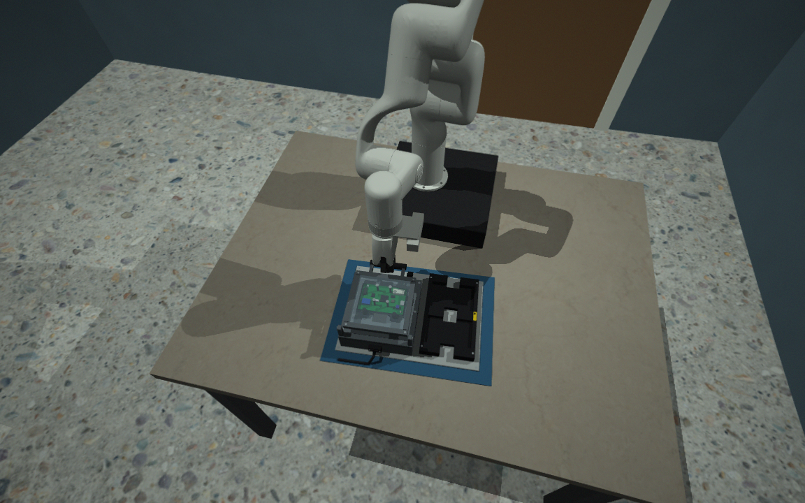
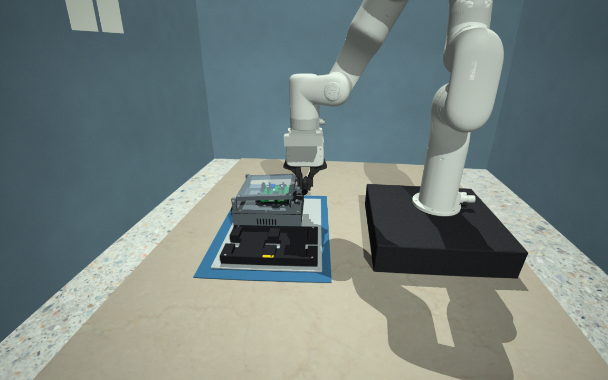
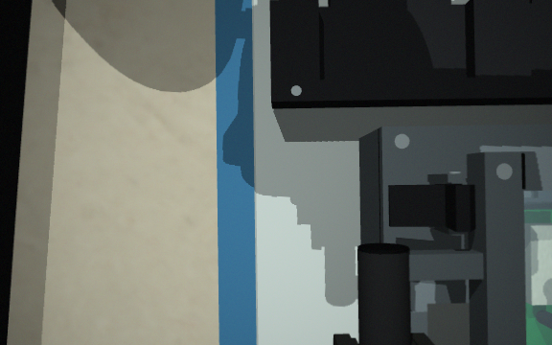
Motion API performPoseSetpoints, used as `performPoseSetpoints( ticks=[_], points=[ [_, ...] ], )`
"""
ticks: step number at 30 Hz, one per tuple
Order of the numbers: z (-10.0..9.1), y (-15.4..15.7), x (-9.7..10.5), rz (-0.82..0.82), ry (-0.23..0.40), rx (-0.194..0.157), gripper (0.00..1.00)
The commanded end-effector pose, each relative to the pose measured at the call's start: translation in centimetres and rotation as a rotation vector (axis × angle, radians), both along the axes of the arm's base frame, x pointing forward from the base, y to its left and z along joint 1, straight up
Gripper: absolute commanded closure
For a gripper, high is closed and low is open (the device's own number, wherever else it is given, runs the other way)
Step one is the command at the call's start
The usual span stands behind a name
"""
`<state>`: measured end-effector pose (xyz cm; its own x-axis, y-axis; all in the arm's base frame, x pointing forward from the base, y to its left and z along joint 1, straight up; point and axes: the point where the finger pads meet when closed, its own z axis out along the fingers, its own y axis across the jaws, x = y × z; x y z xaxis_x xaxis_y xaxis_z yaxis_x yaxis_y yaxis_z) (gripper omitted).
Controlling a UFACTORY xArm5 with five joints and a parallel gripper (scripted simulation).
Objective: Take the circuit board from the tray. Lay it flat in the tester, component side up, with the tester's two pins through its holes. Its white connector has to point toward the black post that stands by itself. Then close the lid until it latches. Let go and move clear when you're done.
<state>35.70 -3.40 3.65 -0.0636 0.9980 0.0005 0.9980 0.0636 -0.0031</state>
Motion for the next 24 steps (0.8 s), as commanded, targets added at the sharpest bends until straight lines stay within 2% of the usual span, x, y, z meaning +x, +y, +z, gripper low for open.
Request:
performPoseSetpoints(
  ticks=[1,24],
  points=[
    [0.02,-0.01,0.09,0.0,-0.002,0.0,1.0],
    [-0.38,-0.01,0.09,0.0,-0.002,0.0,1.0]
  ],
)
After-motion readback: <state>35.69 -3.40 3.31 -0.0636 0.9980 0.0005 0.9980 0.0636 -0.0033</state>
